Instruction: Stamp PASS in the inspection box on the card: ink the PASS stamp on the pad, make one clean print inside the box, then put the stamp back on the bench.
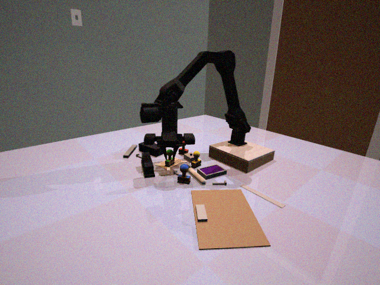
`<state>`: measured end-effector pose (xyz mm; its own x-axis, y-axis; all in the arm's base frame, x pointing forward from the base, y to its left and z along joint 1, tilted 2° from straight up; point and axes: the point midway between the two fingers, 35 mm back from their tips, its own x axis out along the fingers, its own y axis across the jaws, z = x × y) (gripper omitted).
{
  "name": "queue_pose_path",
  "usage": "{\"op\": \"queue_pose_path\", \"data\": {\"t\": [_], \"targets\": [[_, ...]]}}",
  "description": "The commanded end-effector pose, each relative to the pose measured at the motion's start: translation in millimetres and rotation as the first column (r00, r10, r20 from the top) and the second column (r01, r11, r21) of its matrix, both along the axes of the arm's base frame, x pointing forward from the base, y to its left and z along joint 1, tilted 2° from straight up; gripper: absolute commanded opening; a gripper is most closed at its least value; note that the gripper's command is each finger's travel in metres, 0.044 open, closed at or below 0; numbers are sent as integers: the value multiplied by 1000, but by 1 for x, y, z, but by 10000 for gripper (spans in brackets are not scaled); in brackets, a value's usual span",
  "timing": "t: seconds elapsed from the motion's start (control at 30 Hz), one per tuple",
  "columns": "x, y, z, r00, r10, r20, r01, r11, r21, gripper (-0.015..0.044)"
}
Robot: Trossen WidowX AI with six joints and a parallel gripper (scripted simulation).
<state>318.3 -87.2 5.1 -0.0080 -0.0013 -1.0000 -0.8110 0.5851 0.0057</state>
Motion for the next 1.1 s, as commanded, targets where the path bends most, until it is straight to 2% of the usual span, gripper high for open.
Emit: {"op": "queue_pose_path", "data": {"t": [0.0, 1.07], "targets": [[1, 0, -1, 1000, 4, 2, -4, 1000, 0, 0], [1, 0, 1, 1000, 4, 2, -4, 1000, 0, 0]]}}
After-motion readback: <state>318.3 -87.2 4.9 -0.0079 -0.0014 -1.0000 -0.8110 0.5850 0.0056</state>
